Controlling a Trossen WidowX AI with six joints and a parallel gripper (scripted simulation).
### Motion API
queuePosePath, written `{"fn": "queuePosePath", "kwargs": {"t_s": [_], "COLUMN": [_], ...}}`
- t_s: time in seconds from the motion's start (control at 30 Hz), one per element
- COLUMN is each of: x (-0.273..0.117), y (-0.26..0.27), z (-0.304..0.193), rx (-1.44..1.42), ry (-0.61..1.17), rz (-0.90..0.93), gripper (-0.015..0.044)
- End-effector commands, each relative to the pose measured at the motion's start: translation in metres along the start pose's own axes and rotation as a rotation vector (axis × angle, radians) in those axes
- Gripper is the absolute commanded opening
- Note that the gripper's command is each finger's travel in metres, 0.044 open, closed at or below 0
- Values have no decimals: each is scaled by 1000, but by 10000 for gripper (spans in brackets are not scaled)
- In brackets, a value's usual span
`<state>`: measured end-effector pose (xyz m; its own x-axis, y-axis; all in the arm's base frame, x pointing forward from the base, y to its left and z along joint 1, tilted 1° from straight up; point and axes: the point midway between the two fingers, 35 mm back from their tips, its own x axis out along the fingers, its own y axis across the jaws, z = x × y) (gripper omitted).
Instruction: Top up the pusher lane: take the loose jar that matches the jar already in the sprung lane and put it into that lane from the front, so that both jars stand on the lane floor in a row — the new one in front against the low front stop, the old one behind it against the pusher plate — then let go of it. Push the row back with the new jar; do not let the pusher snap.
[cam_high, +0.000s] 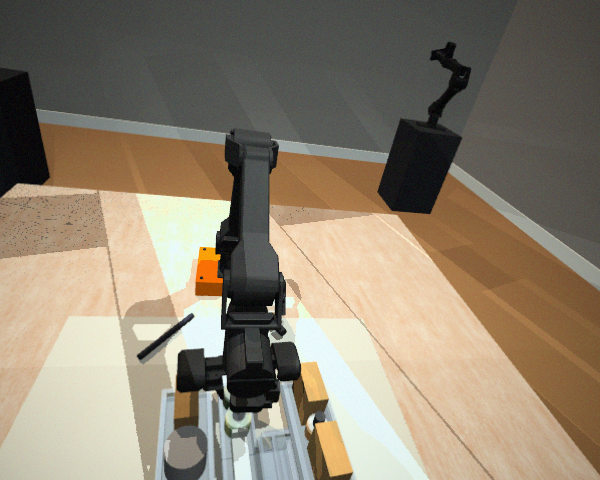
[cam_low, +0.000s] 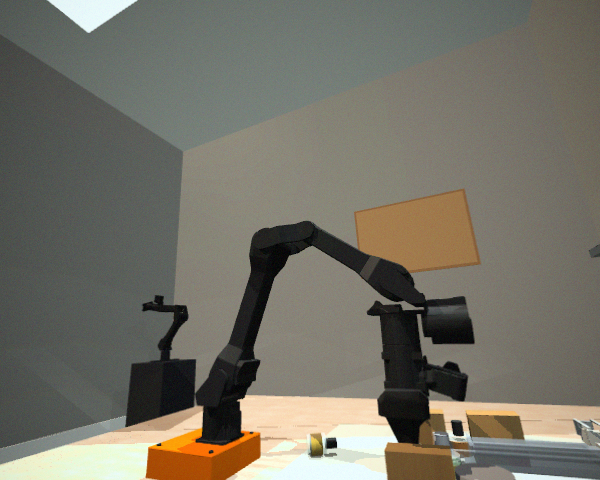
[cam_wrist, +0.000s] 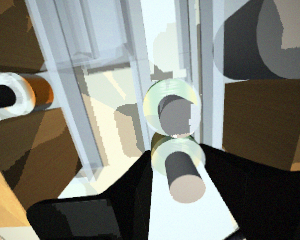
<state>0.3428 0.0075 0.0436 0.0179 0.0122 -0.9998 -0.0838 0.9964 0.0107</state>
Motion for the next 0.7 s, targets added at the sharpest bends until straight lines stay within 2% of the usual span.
{"fn": "queuePosePath", "kwargs": {"t_s": [0.0, 0.67], "x": [0, 5], "y": [0, 0], "z": [7, 5], "rx": [3, 3], "ry": [-30, -29], "rz": [1, 1], "gripper": [0, 0]}}
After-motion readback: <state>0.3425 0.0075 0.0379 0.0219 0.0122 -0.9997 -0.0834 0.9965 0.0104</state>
